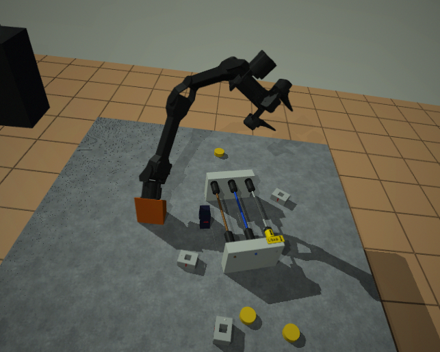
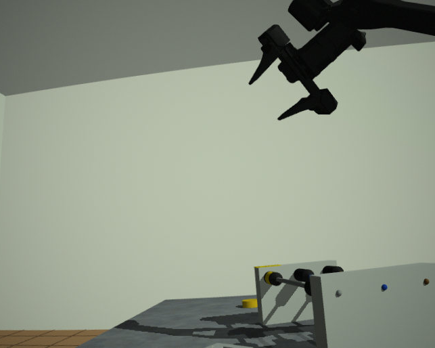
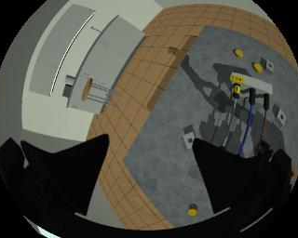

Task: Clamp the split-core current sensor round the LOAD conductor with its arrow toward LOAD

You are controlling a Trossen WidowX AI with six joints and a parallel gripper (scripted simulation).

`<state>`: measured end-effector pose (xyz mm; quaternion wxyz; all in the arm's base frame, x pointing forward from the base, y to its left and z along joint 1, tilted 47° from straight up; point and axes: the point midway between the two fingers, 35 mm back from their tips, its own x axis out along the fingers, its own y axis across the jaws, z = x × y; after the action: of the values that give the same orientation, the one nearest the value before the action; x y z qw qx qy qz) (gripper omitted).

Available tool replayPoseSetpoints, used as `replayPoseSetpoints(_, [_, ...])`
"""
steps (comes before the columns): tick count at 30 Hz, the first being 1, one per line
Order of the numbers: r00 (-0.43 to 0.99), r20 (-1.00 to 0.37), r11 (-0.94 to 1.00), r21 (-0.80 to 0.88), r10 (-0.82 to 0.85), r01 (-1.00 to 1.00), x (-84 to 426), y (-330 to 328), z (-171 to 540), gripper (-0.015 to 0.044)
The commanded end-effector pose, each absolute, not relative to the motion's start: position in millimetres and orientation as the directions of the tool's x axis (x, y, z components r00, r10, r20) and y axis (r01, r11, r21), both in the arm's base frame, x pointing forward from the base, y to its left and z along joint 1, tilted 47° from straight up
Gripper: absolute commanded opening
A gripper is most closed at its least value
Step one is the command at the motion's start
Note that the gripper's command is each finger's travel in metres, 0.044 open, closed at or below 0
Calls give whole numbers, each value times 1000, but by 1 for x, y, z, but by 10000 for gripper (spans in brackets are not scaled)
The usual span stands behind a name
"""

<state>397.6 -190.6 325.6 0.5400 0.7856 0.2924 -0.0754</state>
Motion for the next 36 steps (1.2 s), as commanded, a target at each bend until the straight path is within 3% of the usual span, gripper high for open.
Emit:
replayPoseSetpoints(1, [818, -436, -232, 810, 375, 538, 398, -189, 326, 426])
replayPoseSetpoints(9, [863, -444, 363, 866, 242, 344, 402, -120, 326, 440])
replayPoseSetpoints(18, [958, -269, 858, 511, 99, 55, 377, -49, 329, 440])
replayPoseSetpoints(28, [999, 44, 1000, 8, 2, -2, 317, -1, 323, 440])
replayPoseSetpoints(34, [999, 41, 1000, -1, 0, 0, 317, -1, 322, 440])
replayPoseSetpoints(36, [1000, -29, 1000, -9, 4, -4, 331, -5, 313, 440])
